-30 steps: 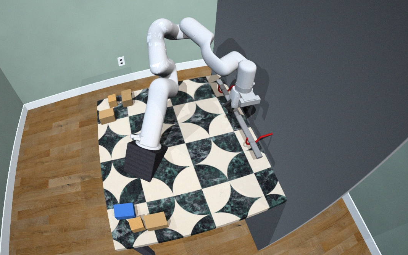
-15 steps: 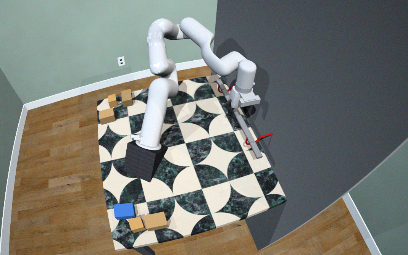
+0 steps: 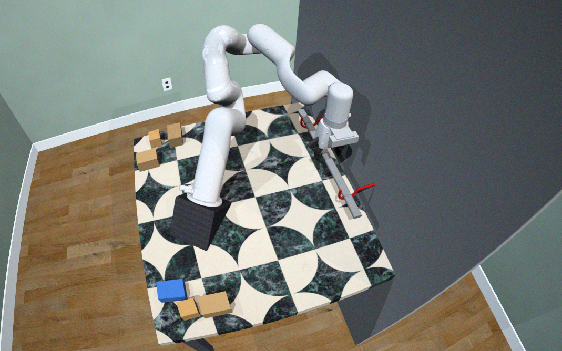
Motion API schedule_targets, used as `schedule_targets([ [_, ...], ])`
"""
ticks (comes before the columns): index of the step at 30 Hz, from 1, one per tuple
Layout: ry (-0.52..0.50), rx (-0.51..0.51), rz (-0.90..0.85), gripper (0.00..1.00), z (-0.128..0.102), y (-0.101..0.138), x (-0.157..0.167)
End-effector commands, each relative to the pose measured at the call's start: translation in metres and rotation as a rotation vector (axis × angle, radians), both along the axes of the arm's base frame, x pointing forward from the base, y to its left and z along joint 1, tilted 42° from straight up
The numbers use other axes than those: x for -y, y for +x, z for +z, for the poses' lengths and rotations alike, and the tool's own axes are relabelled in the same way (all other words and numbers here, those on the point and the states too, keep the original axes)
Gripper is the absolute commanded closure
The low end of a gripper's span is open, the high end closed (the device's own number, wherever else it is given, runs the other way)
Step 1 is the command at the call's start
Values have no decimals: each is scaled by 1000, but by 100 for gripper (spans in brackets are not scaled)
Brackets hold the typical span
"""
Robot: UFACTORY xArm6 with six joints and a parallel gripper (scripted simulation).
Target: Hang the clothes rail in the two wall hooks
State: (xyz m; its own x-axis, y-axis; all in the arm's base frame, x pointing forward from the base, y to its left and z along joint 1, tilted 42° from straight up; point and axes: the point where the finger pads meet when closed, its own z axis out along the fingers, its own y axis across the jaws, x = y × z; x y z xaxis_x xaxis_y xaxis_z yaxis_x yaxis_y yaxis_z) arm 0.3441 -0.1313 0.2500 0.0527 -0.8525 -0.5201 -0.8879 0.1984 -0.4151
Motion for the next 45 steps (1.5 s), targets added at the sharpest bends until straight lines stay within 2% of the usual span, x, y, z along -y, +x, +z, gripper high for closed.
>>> schedule_targets([
  [1,-2,2,-1,18,1,0,1],
  [45,-2,2,-1,18,13,-7,9],
])
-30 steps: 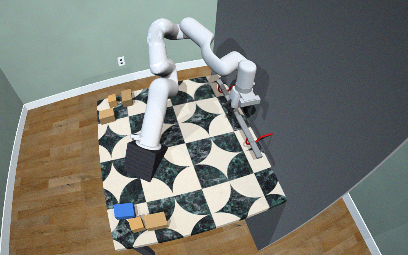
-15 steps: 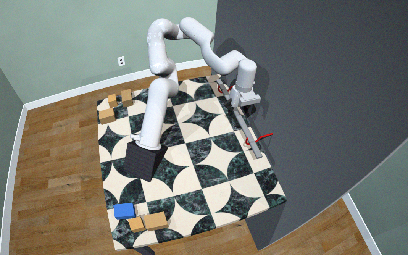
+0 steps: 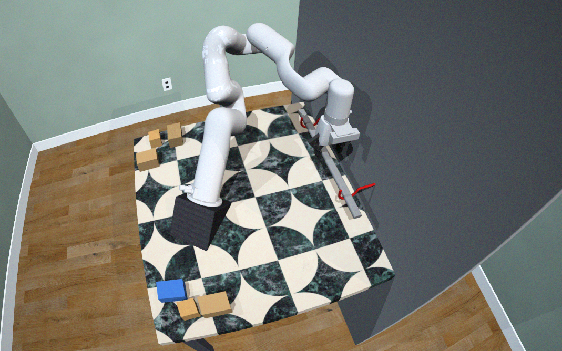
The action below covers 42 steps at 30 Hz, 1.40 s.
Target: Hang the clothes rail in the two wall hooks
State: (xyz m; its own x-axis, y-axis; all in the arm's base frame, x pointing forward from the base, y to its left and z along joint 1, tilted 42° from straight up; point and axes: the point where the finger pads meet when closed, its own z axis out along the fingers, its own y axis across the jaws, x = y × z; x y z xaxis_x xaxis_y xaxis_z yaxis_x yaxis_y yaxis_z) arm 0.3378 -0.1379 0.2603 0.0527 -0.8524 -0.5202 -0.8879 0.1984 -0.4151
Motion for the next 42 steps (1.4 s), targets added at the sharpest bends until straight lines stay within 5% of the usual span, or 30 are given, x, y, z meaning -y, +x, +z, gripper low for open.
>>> schedule_targets([
  [1,-2,2,-1,18,3,-1,2],
  [42,-2,2,-1,18,20,-12,13],
])
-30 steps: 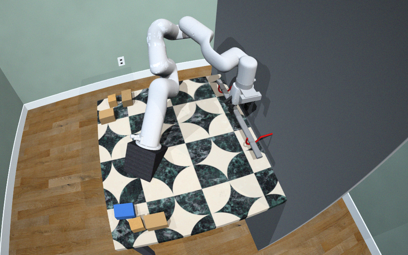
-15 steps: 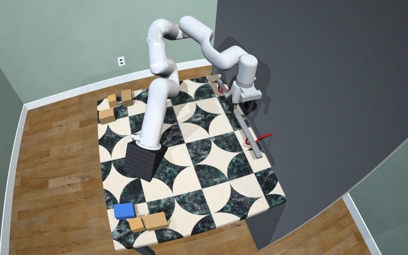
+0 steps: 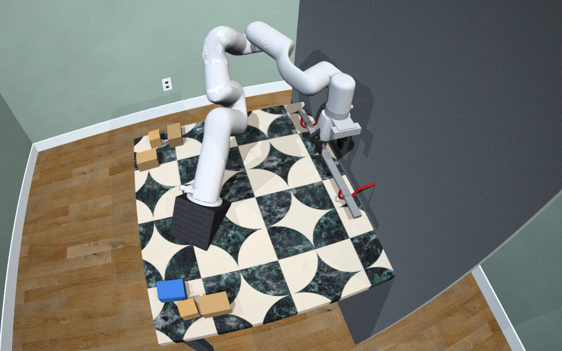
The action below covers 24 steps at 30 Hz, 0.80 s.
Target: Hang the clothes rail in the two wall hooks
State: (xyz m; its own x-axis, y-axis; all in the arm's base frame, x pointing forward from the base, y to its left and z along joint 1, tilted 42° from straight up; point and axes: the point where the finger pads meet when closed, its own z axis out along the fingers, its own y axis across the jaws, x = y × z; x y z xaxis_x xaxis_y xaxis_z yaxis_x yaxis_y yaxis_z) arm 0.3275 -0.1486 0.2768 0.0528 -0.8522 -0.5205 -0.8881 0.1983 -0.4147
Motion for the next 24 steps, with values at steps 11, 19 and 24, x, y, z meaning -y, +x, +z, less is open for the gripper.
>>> schedule_targets([
  [11,-3,2,-1,18,15,-8,10],
  [19,-3,2,-1,18,24,-14,16],
  [24,-3,2,-1,18,29,-17,19],
])
